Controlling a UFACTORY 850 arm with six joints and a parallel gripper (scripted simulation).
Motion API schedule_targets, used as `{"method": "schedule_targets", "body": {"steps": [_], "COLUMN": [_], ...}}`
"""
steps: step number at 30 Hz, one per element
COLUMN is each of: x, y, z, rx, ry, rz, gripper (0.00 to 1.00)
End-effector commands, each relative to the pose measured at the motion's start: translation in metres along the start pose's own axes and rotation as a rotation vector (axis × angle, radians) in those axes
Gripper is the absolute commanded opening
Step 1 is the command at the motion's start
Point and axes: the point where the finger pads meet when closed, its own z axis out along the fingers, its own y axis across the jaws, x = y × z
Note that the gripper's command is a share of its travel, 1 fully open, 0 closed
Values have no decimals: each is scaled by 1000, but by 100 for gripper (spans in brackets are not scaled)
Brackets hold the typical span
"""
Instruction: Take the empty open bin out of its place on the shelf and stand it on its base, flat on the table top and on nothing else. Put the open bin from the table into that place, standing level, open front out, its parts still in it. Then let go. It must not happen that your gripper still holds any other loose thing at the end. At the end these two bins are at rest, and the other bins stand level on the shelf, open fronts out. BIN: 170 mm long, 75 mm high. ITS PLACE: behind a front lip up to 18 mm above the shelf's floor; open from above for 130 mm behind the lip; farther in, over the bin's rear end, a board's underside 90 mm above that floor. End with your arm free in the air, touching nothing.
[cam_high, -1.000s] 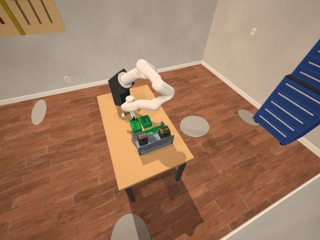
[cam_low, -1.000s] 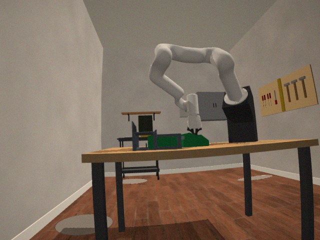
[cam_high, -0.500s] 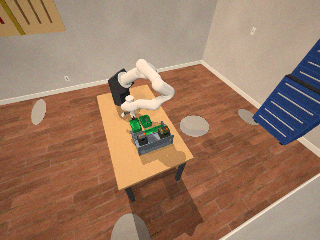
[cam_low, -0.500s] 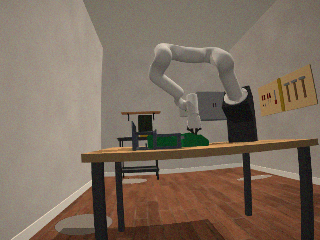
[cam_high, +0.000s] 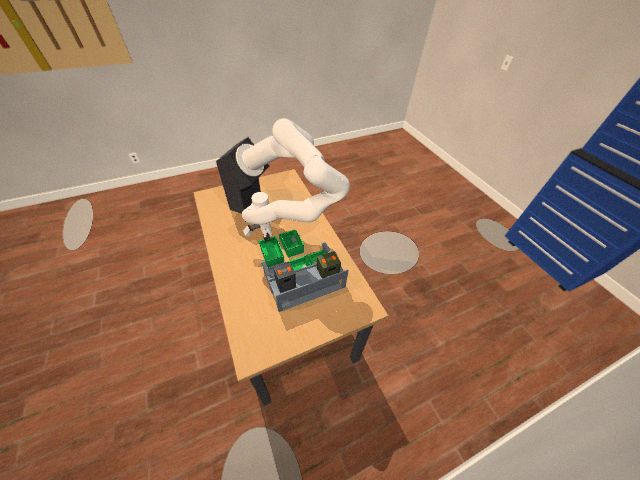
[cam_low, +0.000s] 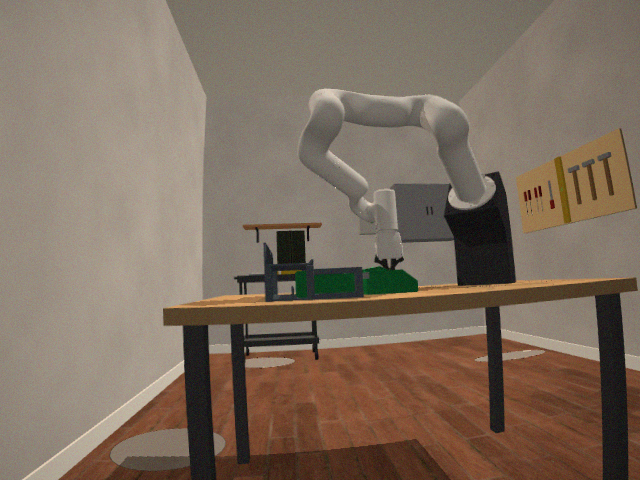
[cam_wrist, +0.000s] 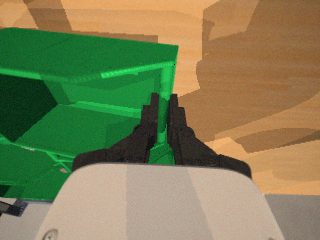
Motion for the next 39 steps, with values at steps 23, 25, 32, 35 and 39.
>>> {"method": "schedule_targets", "body": {"steps": [23,25,32,35,39], "x": [0,0,0,0,0], "y": [0,0,0,0,0], "z": [23,24,26,26,26], "rx": [0,0,0,0,0], "ry": [0,0,0,0,0], "rz": [0,0,0,0,0], "gripper": [0,0,0,0,0]}}
